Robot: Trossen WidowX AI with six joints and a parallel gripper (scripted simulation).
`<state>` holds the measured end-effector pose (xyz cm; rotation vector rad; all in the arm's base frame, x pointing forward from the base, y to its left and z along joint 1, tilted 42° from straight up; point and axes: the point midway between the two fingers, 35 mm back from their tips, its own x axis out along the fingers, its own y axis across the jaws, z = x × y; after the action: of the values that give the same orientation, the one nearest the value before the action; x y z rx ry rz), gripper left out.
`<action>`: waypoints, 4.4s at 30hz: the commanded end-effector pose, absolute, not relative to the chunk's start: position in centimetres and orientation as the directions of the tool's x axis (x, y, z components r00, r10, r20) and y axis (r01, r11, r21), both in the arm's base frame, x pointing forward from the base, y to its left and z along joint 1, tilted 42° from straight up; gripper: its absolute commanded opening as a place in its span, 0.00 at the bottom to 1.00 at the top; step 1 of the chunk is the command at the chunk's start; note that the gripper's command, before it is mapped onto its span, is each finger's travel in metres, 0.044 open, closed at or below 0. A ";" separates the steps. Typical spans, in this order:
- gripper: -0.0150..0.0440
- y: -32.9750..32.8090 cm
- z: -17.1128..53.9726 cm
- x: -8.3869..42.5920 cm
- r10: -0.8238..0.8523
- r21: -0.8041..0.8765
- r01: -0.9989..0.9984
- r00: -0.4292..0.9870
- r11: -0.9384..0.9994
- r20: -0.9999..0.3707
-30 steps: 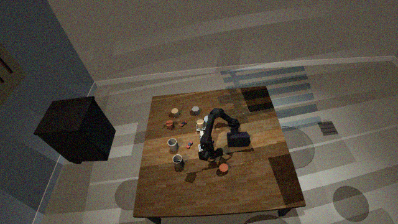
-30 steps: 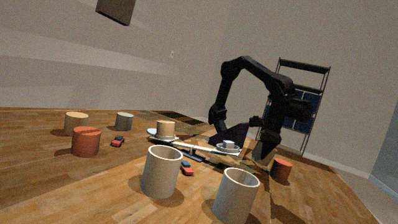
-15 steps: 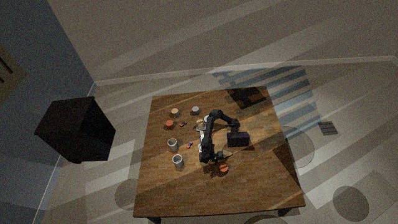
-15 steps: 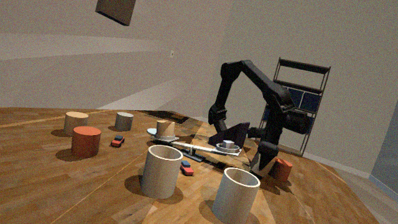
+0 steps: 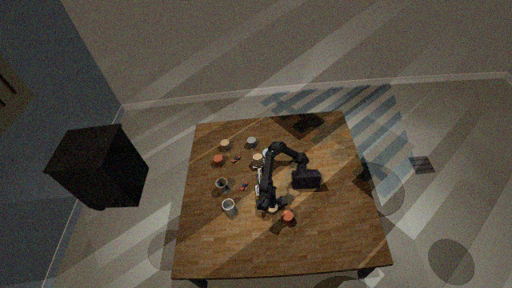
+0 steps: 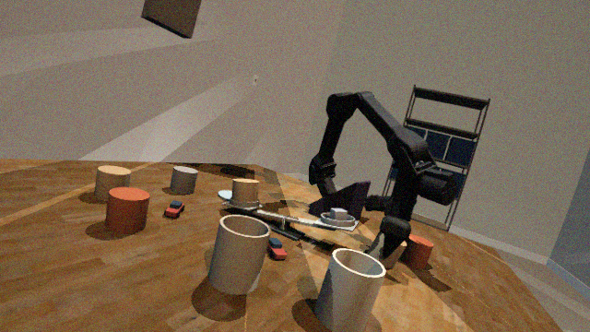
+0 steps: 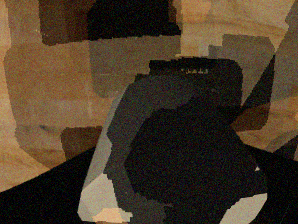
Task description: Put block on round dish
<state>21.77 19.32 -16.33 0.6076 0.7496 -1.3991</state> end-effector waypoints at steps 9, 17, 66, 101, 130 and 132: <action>0.57 19.1 -16.5 21.8 -0.639 -0.056 0.994 0.015 0.091 -0.769; 0.92 19.1 -16.5 21.8 -0.639 -0.056 0.994 0.015 0.091 -0.769; 0.69 15.6 -1.7 27.6 -0.654 -0.440 0.728 0.015 0.525 -0.756; 0.52 13.1 -4.5 27.7 -0.655 -0.440 0.728 0.016 0.525 -0.755; 0.25 18.6 1.4 27.7 -0.649 -0.439 0.722 0.019 0.535 -0.761; 0.25 19.1 2.1 27.6 -0.651 -0.440 0.725 0.016 0.530 -0.759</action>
<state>27.75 18.24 1.13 0.0721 1.1280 -1.0567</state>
